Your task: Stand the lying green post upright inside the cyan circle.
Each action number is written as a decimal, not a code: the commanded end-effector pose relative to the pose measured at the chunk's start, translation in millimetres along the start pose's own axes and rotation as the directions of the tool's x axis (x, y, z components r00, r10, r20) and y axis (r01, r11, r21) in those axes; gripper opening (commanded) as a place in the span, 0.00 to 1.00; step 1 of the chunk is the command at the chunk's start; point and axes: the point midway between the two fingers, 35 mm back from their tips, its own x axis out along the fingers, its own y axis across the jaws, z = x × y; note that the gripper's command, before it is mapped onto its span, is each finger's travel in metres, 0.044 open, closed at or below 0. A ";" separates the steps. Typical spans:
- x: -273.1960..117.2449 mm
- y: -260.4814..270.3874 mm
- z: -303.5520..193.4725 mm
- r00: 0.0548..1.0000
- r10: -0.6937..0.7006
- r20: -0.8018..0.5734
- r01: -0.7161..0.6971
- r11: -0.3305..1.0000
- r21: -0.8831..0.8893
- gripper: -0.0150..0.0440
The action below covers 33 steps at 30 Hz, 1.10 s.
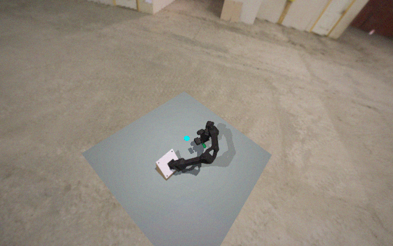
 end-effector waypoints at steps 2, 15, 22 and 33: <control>-2.4 0.8 15.1 1.000 0.001 0.007 -0.001 1.000 0.011 0.29; -5.0 7.2 55.8 1.000 0.005 0.012 -0.006 1.000 0.030 0.29; -5.9 12.4 77.3 1.000 0.006 0.011 -0.007 0.999 0.037 0.29; -6.8 22.9 110.2 1.000 0.005 0.003 -0.005 0.999 0.043 0.29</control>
